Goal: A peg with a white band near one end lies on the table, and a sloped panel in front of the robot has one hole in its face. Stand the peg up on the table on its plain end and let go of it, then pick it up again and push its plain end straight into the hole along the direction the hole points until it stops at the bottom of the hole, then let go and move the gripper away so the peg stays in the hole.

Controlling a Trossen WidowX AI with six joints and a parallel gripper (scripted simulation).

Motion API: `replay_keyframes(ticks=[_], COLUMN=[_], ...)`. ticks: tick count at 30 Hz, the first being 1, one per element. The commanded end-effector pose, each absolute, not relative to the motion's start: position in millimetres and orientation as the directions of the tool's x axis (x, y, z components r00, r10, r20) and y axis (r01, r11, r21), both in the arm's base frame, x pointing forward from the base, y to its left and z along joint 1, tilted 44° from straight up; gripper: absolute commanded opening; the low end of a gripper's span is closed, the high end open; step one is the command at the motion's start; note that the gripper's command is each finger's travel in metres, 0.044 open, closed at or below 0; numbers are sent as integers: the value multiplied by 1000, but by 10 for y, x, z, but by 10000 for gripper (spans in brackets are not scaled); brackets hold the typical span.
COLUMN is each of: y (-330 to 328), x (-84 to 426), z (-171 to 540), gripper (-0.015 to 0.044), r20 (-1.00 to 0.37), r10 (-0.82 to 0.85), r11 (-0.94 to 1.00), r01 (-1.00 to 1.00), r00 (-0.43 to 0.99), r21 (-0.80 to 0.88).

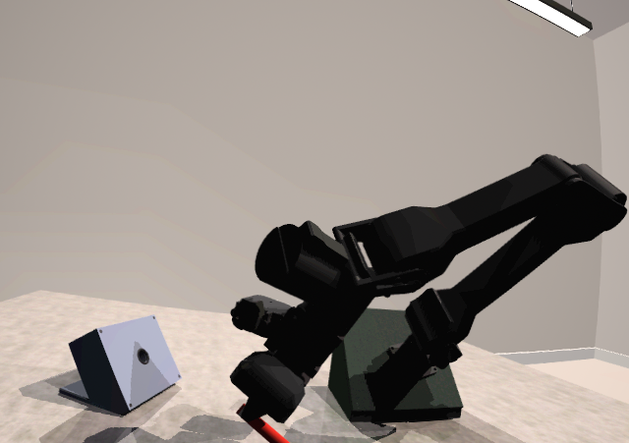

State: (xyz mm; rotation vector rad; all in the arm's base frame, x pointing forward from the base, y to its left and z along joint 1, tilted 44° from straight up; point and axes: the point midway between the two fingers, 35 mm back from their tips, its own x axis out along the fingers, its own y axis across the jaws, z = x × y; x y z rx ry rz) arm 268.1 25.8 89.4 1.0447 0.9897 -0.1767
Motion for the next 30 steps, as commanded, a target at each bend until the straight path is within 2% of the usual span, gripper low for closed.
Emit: replay_keyframes(ticks=[1,30], y=[260,306], x=[2653,2492], z=[903,1008], gripper=[49,49], r20=[-750,-688], r10=[284,76], r11=[527,524], r01=[557,557], r00=[597,722], r21=[642,644])
